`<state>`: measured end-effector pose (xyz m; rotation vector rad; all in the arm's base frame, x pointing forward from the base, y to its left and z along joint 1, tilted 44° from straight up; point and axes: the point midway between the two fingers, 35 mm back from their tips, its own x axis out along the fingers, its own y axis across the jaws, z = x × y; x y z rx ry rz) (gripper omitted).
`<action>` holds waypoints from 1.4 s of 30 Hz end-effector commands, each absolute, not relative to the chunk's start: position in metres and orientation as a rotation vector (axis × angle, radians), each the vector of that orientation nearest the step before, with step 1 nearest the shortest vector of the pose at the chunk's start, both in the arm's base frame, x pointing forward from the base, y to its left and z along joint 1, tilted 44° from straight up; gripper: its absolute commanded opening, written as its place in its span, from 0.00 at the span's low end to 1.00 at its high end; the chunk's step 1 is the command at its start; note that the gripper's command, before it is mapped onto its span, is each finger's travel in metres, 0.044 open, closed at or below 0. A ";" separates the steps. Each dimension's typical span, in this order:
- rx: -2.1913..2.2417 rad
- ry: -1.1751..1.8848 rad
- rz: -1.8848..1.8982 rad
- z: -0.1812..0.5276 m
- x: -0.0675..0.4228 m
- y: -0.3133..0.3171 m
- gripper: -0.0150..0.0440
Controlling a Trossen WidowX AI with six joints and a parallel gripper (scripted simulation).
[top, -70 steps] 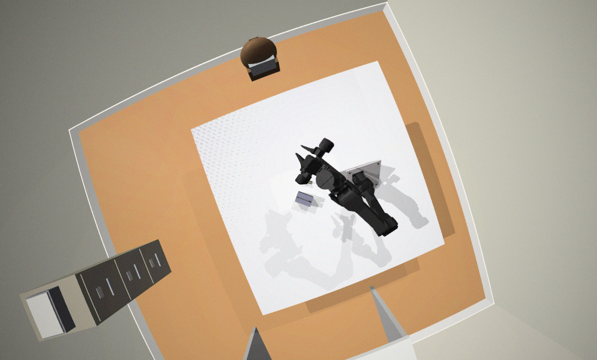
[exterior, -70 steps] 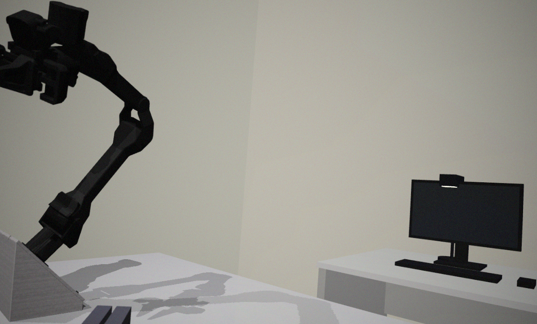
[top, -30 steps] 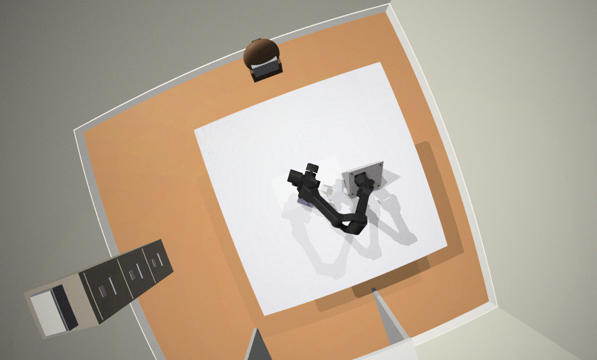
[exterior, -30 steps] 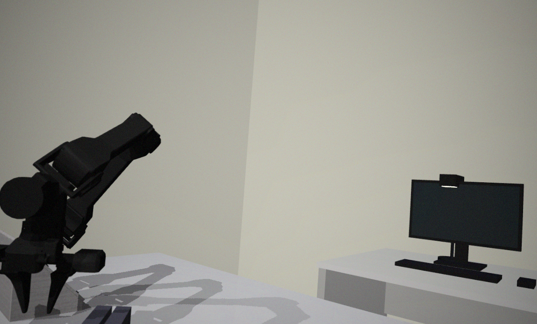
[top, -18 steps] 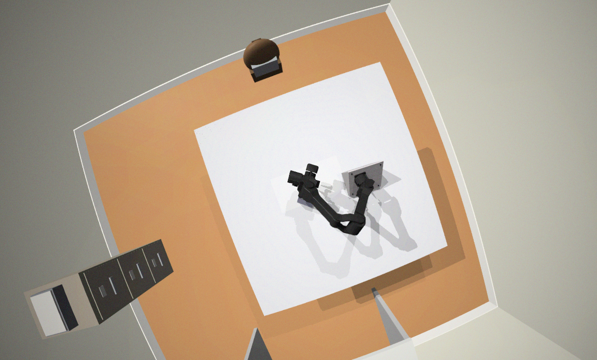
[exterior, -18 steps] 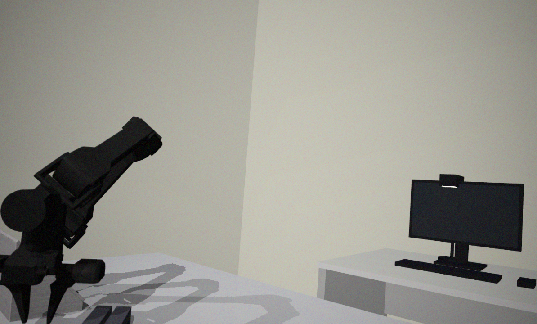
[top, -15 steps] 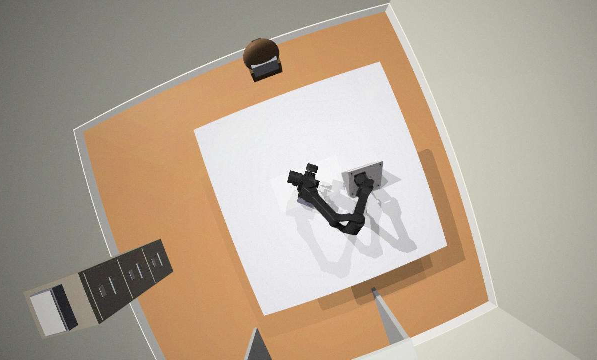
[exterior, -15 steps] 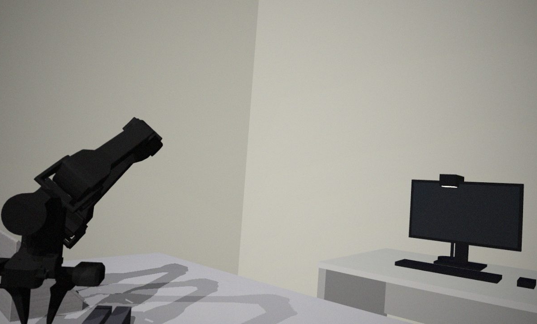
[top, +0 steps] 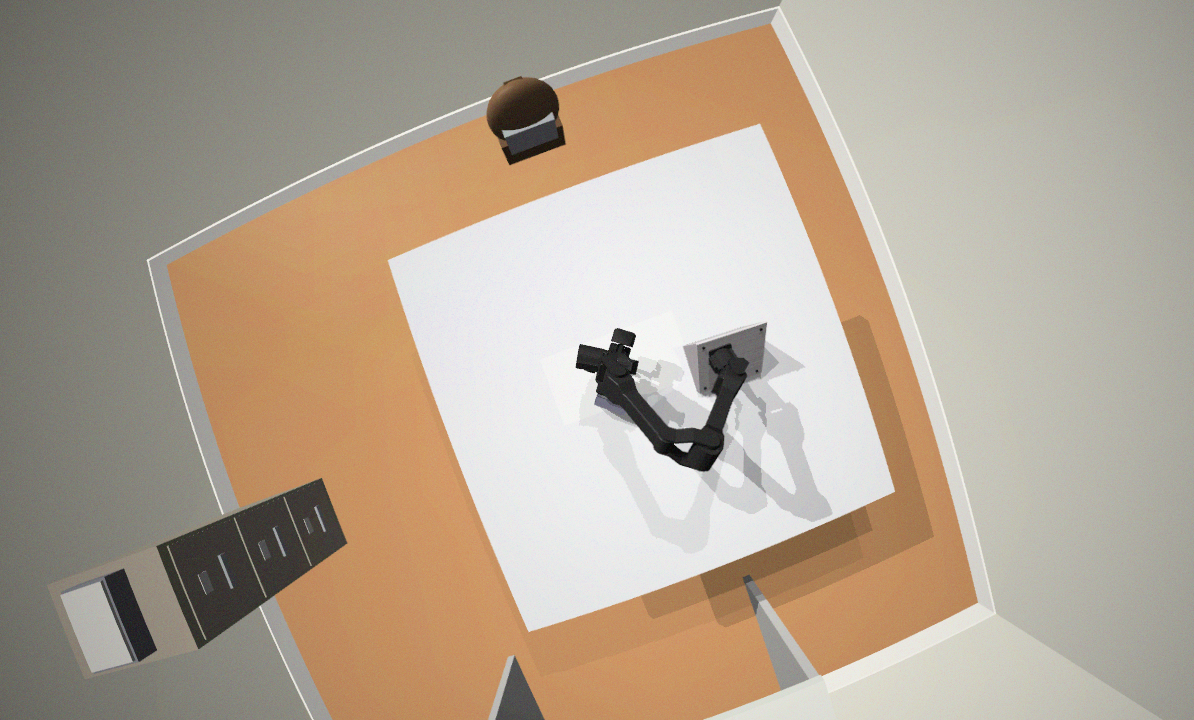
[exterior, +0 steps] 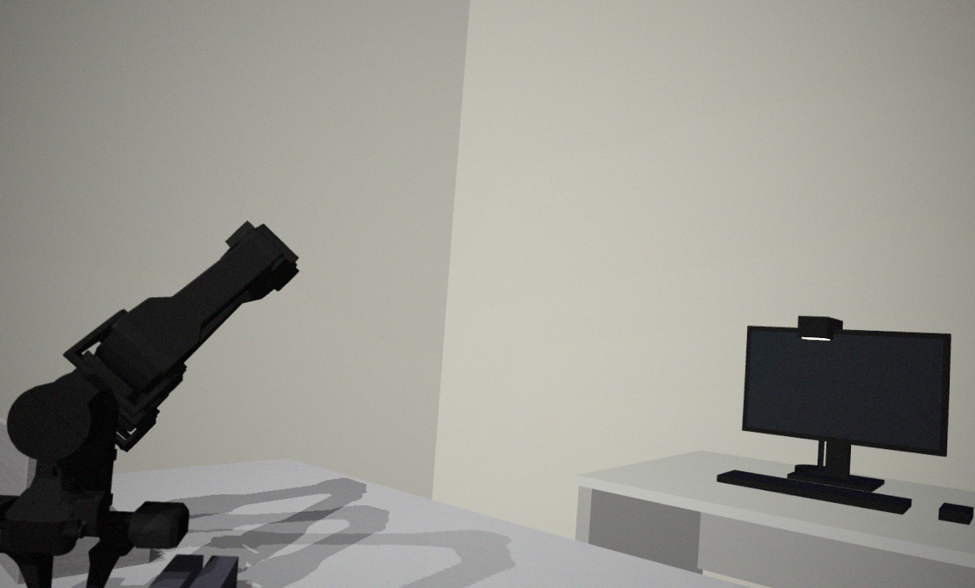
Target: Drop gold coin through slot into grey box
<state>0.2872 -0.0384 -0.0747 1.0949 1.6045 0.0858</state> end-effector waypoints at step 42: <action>1.103 1.613 0.085 -0.080 0.286 -0.032 0.25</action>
